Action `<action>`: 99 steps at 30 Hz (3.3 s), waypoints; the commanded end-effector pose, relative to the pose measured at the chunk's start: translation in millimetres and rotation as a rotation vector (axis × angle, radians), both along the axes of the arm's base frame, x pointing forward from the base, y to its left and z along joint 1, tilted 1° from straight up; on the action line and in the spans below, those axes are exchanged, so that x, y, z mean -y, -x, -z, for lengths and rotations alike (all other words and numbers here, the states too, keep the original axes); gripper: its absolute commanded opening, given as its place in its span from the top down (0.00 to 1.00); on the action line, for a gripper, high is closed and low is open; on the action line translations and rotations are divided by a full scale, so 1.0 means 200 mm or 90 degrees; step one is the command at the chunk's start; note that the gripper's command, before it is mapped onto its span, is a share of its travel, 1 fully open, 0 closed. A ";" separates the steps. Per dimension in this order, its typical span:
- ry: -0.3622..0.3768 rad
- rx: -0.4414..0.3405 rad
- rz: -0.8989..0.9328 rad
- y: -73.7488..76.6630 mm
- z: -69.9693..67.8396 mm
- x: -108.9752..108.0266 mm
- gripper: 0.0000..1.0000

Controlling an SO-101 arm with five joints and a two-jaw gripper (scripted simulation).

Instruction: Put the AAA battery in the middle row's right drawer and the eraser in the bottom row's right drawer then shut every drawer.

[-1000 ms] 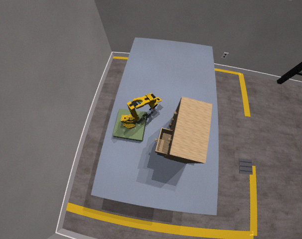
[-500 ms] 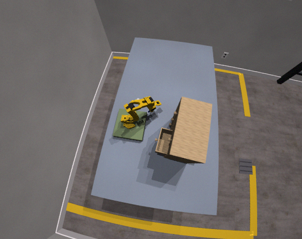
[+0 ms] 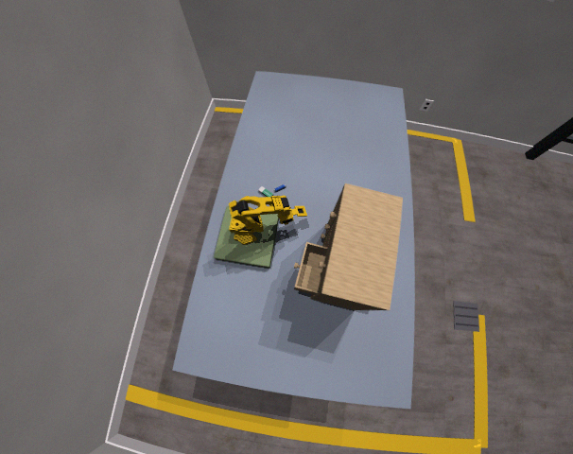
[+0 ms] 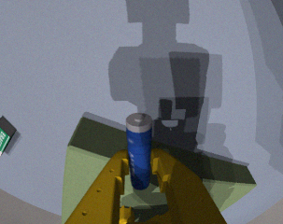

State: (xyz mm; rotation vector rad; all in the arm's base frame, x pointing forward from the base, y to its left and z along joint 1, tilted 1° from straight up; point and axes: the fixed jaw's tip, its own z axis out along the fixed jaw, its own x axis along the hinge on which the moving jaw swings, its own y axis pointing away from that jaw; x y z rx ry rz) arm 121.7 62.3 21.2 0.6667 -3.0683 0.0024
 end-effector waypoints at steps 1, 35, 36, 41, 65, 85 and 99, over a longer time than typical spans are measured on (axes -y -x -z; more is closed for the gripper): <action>0.000 -0.002 0.071 0.02 0.00 0.09 1.00; -0.001 0.002 0.404 0.02 0.00 0.41 1.00; -0.001 0.002 0.404 0.02 0.00 0.41 1.00; -0.001 0.002 0.471 0.02 0.00 0.47 1.00; -0.001 0.004 0.595 0.06 0.00 0.59 1.00; 0.010 0.190 0.589 0.05 -0.23 0.59 1.00; 0.011 0.205 0.589 0.06 -0.24 0.58 1.00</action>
